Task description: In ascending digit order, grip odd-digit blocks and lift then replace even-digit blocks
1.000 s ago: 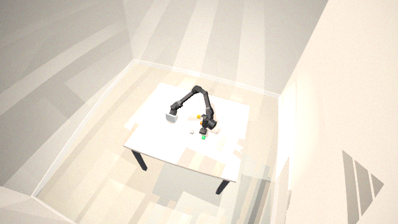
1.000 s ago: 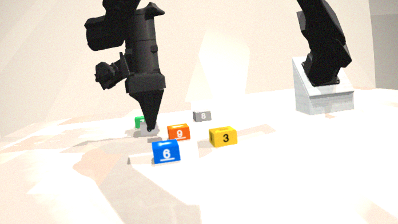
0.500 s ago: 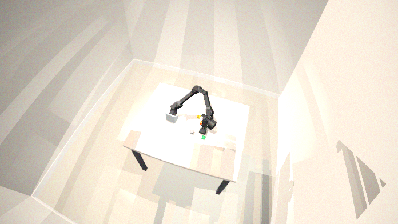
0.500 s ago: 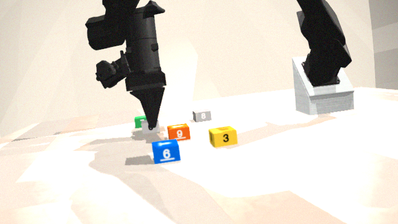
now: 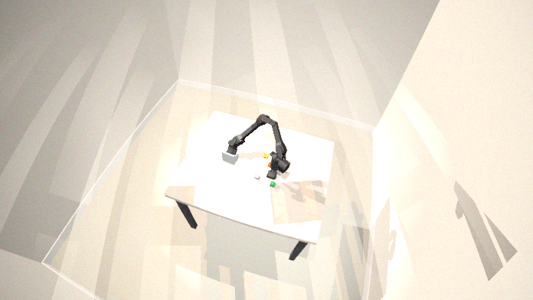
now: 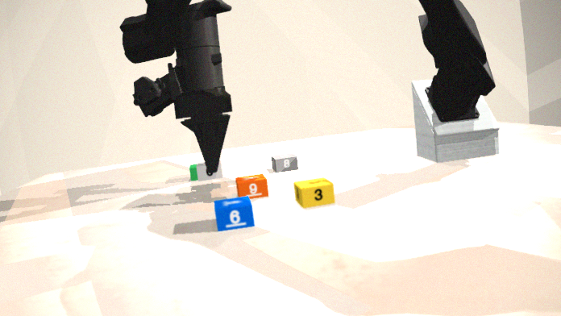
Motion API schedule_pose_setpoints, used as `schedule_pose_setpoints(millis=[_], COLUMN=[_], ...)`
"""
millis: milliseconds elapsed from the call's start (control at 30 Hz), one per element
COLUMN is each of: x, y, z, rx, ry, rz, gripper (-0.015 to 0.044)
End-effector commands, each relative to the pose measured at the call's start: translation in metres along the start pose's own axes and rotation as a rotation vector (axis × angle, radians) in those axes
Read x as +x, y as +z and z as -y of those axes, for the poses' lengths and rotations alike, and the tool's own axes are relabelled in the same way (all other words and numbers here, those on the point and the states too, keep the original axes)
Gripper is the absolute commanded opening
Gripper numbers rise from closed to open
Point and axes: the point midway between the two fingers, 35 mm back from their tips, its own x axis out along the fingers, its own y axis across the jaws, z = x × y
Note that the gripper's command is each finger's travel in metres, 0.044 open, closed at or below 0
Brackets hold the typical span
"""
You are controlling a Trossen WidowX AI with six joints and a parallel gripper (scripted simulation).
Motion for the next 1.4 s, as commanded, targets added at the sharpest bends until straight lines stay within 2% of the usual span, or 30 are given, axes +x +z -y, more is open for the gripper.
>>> schedule_pose_setpoints(millis=[0,700,1067,1167,1267,1367], x=[-0.002,0.013,0.013,0.01,-0.02,-0.023], y=[0.001,0.001,0.001,0.001,0.001,0.001], z=[0.0,0.0,0.0,0.0,0.001,0.0], rx=[-0.008,-0.008,-0.008,-0.007,-0.007,-0.008], ry=[-0.005,-0.004,-0.004,-0.005,-0.006,-0.006], rz=[0.002,0.003,0.003,0.003,0.002,0.002], gripper=[0.012,0.012,0.04,0.04,0.04,0.04])
